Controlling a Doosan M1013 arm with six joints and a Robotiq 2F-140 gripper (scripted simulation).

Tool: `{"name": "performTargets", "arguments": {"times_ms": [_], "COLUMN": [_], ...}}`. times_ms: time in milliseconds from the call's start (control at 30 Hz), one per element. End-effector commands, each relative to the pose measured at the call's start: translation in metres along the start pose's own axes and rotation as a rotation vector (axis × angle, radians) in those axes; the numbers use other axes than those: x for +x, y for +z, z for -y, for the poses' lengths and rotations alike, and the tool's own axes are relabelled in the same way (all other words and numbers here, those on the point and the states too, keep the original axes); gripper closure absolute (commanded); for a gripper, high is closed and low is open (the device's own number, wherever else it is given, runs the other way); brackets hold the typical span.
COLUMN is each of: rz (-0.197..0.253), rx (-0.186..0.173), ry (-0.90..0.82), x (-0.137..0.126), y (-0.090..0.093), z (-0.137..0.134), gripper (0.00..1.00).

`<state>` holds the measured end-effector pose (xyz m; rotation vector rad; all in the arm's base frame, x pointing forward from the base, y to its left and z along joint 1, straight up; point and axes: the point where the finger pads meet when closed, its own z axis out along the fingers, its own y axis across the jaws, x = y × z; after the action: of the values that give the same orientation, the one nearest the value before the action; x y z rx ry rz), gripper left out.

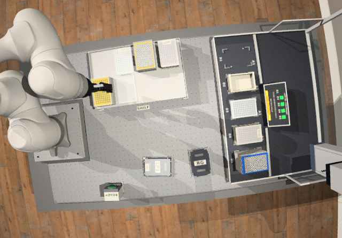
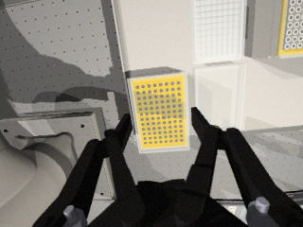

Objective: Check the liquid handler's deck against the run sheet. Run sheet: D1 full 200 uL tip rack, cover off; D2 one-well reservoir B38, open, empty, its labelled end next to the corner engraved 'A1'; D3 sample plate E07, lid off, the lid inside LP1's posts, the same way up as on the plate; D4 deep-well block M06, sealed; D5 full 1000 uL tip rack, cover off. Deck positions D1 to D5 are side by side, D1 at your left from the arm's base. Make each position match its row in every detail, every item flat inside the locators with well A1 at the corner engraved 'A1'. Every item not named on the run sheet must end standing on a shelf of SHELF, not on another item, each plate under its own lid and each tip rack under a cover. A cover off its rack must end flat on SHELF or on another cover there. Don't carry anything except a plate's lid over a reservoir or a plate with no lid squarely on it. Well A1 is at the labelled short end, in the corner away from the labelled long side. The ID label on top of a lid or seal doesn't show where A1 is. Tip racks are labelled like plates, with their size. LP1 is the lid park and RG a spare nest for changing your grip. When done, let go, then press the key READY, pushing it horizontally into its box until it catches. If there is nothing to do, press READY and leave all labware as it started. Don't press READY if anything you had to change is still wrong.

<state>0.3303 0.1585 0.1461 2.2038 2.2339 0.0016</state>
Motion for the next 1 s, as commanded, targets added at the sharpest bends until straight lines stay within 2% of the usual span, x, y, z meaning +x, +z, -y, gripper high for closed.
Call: {"name": "performTargets", "arguments": {"times_ms": [0,967], "rz": [-0.001,-0.001], "rx": [-0.001,-0.001], "ry": [0.000,0.000], "x": [0.000,0.000], "y": [-0.004,-0.046], "z": [0.000,0.000], "gripper": [0.33,0.33]}}
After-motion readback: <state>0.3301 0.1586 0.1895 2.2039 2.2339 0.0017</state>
